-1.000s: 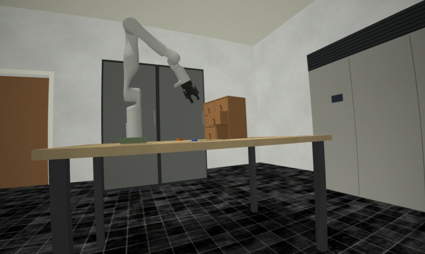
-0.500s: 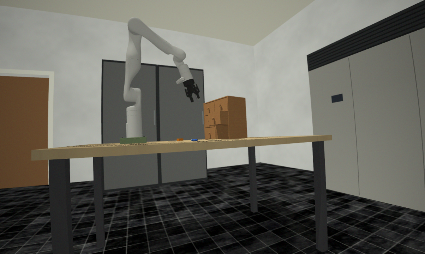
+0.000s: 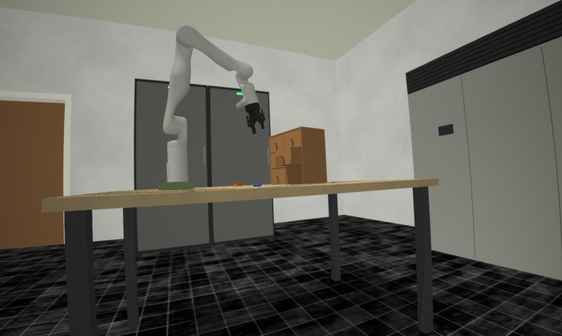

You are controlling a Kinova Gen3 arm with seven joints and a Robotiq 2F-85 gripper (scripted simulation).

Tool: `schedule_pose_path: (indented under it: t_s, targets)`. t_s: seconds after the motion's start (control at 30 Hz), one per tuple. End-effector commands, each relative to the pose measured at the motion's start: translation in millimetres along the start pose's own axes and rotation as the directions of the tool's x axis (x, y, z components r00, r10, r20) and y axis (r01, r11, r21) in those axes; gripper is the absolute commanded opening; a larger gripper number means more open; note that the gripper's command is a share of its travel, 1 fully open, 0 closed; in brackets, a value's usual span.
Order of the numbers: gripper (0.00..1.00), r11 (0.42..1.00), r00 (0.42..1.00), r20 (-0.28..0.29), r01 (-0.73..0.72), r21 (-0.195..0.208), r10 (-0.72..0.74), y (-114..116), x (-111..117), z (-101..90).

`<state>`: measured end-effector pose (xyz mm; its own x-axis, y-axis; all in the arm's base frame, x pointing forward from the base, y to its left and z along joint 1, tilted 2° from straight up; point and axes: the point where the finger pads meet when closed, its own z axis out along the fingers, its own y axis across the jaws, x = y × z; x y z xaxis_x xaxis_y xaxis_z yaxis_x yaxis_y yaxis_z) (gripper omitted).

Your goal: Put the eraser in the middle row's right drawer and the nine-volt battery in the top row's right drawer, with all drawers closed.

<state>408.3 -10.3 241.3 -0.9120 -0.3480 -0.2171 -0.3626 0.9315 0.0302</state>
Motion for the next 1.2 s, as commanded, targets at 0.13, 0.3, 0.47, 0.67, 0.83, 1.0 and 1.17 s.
schedule_pose_path:
  t_s: [0.13, 0.3, 0.47, 0.67, 0.83, 1.0, 1.17]
  targets:
    - [1.0, 1.0, 0.999, -0.051, 0.02, -0.011, -0.02, 8.1, -8.1, -1.4]
    - [1.0, 1.0, 0.997, -0.075, 0.02, -0.011, -0.021, 8.1, -8.3, -2.3]
    - [1.0, 1.0, 0.993, -0.112, 0.02, -0.011, -0.021, 8.1, -8.7, -3.7]
    - [1.0, 1.0, 0.989, -0.15, 0.02, -0.011, -0.021, 8.1, -9.0, -5.2]
    - [1.0, 1.0, 0.986, -0.166, 0.02, -0.011, -0.021, 8.1, -9.2, -5.8]
    - [1.0, 1.0, 0.982, -0.188, 0.019, -0.011, -0.021, 8.0, -9.4, -6.6]
    - [1.0, 1.0, 0.978, -0.205, 0.019, -0.011, -0.021, 8.1, -9.5, -7.3]
